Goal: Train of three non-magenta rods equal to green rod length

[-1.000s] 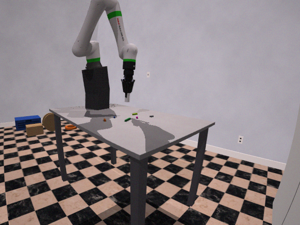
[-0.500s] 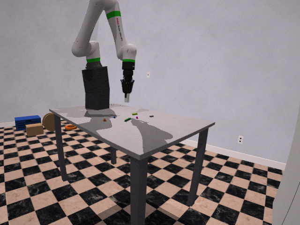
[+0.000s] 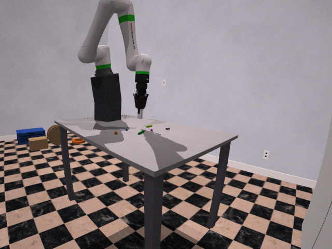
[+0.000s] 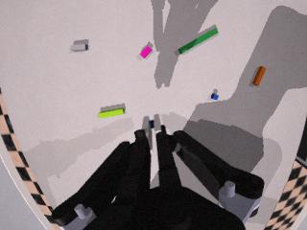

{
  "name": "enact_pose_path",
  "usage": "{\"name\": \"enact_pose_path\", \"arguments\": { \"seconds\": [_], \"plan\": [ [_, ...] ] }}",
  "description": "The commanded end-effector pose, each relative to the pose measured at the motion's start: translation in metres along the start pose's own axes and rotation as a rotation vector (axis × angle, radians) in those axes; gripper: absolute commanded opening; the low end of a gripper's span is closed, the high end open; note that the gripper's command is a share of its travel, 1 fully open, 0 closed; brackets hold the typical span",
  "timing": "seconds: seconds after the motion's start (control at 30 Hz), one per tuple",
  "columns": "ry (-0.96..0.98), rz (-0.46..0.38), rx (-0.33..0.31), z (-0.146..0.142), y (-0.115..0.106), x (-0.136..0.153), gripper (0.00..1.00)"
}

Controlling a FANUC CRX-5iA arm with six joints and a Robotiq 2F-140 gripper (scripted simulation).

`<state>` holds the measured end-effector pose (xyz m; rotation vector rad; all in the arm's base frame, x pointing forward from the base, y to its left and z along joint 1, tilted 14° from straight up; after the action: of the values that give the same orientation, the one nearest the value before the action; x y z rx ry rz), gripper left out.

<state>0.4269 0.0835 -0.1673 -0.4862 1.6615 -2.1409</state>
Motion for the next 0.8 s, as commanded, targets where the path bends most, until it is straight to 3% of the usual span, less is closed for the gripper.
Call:
{"name": "enact_pose_path", "arguments": {
  "seconds": [0.0,0.23,0.77],
  "plan": [
    [0.001,0.018,0.009,0.000,0.018,0.000,0.03],
    [0.001,0.018,0.009,0.000,0.043,0.000,0.03],
    [0.001,0.018,0.009,0.000,0.049,0.000,0.03]
  ]
}}
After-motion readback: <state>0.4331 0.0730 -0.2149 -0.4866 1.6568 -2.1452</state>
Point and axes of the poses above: the point where the finger pads meet when closed, its own y axis out along the fingers, its own z axis across the jaws, x = y × z, the point moved 9 cm from there along -y, back along the fingers, and after that the axes turned 14 degrees about -y, right-handed, at the moved point
